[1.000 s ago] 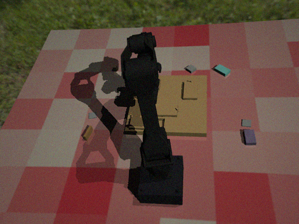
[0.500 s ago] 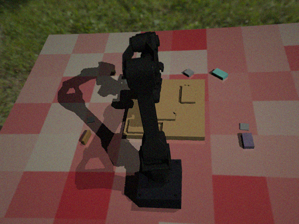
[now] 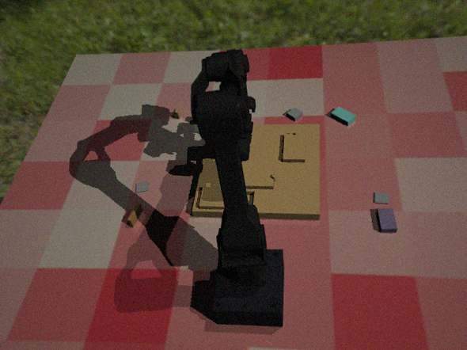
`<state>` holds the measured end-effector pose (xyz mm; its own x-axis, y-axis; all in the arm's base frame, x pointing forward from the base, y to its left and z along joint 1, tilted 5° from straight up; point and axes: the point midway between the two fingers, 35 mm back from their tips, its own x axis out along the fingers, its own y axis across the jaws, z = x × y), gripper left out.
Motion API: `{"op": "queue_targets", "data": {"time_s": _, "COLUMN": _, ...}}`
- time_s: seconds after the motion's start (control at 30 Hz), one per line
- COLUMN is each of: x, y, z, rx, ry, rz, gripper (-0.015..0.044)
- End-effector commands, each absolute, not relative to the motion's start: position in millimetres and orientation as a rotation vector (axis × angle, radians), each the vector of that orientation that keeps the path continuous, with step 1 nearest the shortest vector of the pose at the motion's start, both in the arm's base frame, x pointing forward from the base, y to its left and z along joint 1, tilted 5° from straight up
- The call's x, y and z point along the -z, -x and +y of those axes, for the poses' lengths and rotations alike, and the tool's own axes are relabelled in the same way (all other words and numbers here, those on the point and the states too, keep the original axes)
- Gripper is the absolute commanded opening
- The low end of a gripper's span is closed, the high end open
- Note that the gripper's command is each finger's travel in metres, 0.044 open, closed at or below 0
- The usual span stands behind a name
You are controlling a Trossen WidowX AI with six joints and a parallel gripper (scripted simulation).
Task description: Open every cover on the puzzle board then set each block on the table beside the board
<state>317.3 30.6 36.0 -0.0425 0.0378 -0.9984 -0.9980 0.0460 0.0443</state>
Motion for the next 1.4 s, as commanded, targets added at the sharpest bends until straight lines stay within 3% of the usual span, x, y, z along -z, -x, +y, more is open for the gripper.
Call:
{"op": "queue_targets", "data": {"time_s": 0.0, "x": -35, "y": -317, "z": 30, "rx": -1.225, "ry": 1.134, "rz": 1.237, "gripper": 0.0}}
{"op": "queue_targets", "data": {"time_s": 1.37, "x": 6, "y": -317, "z": 31, "rx": -1.225, "ry": 1.134, "rz": 1.237, "gripper": 0.0}}
